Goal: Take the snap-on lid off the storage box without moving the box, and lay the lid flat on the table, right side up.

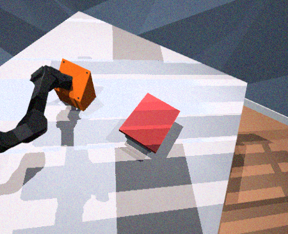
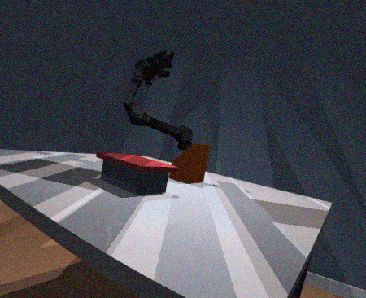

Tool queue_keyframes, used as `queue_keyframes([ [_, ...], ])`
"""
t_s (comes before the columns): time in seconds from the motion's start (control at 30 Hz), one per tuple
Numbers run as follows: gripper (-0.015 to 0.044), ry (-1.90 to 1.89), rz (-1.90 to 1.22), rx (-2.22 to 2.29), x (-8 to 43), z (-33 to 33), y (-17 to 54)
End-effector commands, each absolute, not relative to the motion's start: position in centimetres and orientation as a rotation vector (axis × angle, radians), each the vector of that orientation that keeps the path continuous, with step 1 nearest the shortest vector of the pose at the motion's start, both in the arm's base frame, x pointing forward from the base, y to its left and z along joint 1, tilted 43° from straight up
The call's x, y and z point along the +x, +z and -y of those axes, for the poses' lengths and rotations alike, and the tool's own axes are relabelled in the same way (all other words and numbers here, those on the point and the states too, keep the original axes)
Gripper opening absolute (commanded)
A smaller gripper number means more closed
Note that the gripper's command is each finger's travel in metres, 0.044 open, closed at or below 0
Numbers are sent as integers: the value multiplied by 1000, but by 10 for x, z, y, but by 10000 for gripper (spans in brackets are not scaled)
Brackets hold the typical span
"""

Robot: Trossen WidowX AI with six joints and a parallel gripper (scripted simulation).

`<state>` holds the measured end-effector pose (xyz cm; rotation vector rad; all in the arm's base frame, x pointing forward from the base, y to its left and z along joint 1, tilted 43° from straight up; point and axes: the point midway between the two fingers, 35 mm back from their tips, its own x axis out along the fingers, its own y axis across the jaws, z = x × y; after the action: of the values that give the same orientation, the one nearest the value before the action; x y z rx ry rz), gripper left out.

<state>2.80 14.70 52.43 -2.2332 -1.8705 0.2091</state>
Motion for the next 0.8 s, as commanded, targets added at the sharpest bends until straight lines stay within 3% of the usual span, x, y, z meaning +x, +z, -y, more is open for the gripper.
queue_keyframes([
  [0.0, 374, 222, 1857, -2232, 27, -148, 523],
  [0.2, 235, 552, 1407, -2122, 15, -195, 493],
  [0.47, 235, 730, 862, -1865, 30, -247, 442],
  [0.77, 235, 750, 514, -1648, 58, -272, 397],
])
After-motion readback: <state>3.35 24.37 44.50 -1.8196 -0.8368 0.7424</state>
